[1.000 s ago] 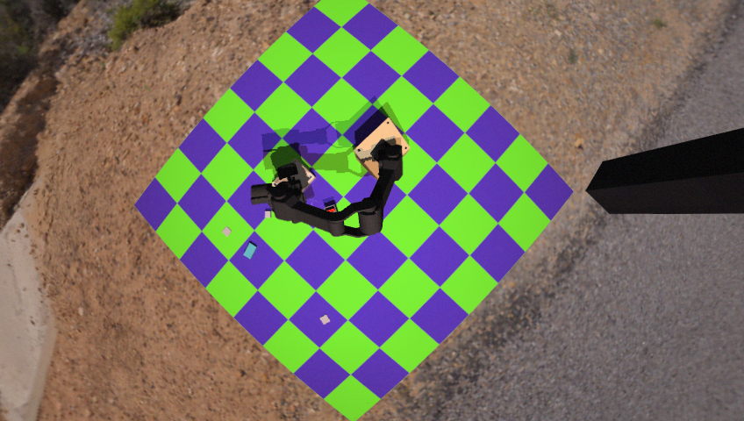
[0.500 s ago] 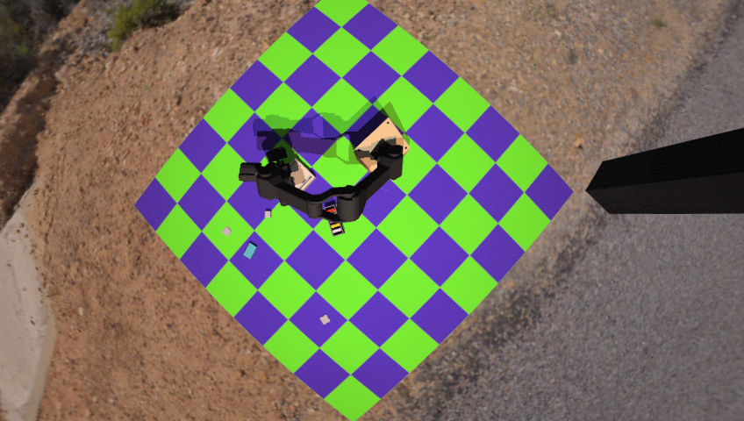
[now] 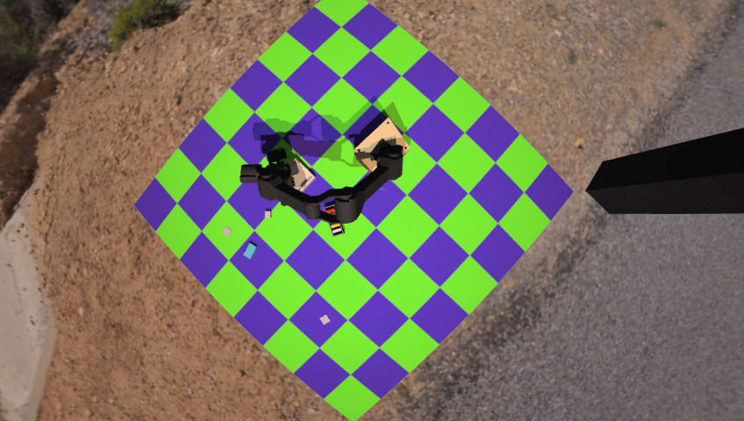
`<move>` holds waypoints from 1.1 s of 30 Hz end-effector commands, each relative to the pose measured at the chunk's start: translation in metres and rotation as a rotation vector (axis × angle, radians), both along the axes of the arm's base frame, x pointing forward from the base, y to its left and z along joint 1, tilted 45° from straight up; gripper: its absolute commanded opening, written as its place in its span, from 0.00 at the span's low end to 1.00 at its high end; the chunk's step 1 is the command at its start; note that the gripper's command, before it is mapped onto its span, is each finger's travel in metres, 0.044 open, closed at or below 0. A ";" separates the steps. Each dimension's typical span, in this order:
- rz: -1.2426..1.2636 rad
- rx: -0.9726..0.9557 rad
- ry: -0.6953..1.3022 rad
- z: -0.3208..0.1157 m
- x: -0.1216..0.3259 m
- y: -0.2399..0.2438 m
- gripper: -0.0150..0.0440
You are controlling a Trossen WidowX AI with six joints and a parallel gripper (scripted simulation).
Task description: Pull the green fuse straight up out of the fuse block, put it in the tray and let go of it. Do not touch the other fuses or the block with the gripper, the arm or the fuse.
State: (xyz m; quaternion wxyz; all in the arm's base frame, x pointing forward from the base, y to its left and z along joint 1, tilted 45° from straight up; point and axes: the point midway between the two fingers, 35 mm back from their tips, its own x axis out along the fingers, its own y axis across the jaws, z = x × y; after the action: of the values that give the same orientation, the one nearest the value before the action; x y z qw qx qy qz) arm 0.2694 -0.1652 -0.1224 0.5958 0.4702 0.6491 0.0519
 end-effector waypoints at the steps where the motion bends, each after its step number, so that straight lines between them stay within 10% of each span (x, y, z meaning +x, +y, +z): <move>1: -0.005 0.007 0.002 -0.005 0.001 0.007 0.25; 12: -0.005 0.008 0.002 -0.015 0.002 0.016 0.25; 24: 0.001 0.002 0.000 -0.013 0.002 0.013 0.79; 33: -0.005 0.007 0.003 0.014 -0.004 -0.011 0.81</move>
State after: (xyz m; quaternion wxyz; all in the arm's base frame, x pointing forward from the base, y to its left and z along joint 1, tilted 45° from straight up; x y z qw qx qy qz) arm 0.2669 -0.1745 -0.1120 0.5950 0.4769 0.6450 0.0497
